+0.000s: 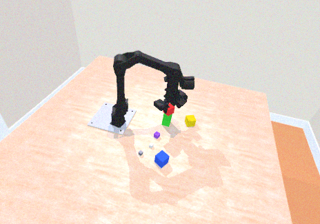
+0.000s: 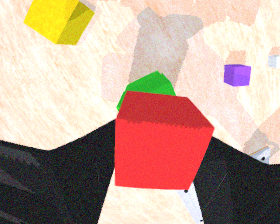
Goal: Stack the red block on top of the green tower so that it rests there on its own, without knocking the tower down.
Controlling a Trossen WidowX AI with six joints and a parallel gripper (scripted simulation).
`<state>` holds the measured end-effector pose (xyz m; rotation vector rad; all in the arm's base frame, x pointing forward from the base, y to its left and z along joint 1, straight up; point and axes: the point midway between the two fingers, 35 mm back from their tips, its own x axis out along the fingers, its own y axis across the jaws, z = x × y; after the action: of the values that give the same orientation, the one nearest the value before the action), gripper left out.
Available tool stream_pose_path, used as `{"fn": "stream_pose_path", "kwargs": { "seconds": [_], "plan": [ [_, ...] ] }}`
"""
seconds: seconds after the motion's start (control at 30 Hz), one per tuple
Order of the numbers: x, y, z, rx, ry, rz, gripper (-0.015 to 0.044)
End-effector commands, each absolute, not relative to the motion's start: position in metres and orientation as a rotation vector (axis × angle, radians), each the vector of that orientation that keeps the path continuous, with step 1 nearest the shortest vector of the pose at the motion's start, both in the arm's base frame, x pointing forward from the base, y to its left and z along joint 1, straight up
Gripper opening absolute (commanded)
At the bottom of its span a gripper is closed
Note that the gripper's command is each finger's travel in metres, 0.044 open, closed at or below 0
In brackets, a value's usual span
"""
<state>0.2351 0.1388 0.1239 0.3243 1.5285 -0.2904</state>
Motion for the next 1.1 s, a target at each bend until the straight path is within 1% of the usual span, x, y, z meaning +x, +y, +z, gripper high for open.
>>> {"fn": "stream_pose_path", "kwargs": {
  "seconds": [0.0,0.4,0.93,0.97,1.07],
  "plan": [
    [0.2351,0.1389,0.1227,0.327,1.529,-0.294,0.0],
    [0.2353,0.1388,0.1262,0.327,1.529,-0.294,0.0],
    [0.2352,0.1388,0.1236,0.324,1.529,-0.291,0.042],
    [0.2352,0.1388,0.1236,0.324,1.529,-0.291,0.044],
    [0.2352,0.1388,0.1236,0.324,1.529,-0.291,0.044]
  ]
}}
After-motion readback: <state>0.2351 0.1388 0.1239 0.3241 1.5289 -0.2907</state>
